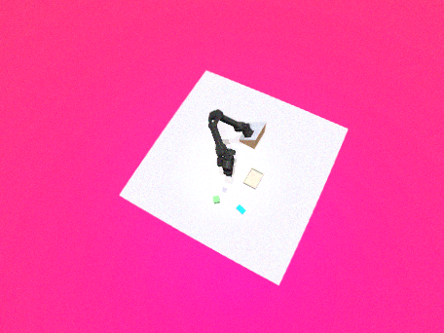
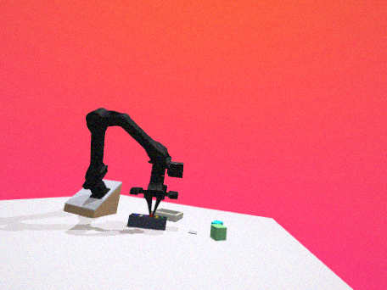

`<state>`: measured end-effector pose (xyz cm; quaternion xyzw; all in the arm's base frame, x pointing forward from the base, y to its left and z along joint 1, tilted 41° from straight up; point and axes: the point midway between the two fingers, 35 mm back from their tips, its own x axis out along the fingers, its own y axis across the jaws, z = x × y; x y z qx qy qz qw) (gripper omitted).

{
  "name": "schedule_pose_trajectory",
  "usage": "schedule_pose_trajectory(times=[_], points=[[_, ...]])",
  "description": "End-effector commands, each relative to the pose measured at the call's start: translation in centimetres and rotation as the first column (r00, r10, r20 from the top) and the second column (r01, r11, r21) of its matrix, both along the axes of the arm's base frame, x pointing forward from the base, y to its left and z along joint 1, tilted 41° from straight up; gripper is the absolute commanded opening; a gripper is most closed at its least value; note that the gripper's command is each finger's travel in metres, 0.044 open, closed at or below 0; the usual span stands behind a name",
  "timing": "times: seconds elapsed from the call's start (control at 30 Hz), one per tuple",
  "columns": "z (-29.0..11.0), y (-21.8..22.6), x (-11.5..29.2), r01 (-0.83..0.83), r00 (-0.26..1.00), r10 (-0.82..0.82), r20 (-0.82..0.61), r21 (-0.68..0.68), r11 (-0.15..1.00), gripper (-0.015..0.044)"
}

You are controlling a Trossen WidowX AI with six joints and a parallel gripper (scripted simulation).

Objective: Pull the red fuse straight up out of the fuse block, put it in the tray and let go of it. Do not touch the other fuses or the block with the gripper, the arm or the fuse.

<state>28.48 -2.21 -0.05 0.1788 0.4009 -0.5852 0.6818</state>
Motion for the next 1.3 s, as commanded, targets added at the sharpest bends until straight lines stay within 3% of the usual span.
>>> schedule_pose_trajectory(times=[0.0, 1.27], points=[[0.2, 0.2, 0.0, 0.002, 1.0, -0.002, 0.002, 0.004, 1.0, 0.0], [1.6, 1.4, 0.0, -0.001, 1.0, 0.001, 0.002, 0.003, 1.0, 0.0]])
